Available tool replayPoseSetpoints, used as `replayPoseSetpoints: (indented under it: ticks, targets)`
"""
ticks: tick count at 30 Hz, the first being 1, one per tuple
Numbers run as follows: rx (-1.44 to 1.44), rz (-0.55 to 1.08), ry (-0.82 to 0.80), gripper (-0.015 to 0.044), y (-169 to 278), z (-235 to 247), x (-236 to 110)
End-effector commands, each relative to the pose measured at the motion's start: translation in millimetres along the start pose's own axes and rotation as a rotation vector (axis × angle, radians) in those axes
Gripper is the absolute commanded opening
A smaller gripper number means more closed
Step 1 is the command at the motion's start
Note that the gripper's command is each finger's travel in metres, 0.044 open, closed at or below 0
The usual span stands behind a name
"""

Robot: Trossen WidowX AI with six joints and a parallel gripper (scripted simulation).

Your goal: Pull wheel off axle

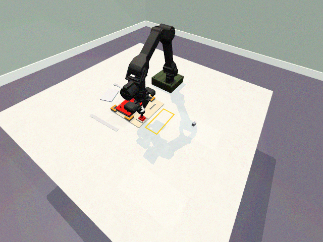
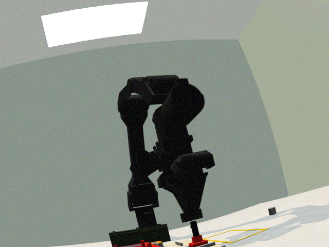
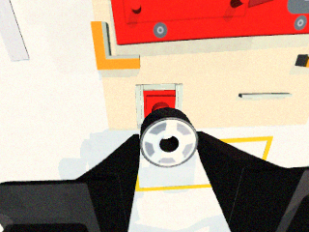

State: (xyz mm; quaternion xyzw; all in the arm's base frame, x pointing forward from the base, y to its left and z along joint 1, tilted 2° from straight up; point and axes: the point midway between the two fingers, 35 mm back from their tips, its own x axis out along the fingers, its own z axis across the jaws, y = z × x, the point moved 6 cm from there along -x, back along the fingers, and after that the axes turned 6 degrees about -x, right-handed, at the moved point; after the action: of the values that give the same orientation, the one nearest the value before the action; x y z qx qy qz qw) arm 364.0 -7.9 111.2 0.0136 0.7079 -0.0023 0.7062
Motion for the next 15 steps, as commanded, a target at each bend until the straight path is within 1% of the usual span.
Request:
replayPoseSetpoints:
  ticks: [1, 9, 11, 12, 15]
  targets:
    - [0.003, -0.003, -0.003, 0.0000, -0.1, 0.5, -5.3]
    - [0.003, -0.003, -0.003, 0.0000, 0.5, -2.4, -36.0]
    - [0.003, -0.003, -0.003, 0.0000, 0.6, -2.9, -36.9]
    - [0.000, 0.000, 0.005, 0.0000, 1.3, -2.6, -28.2]
    - [0.000, 0.000, 0.004, 0.0000, 12.6, -5.8, -29.3]
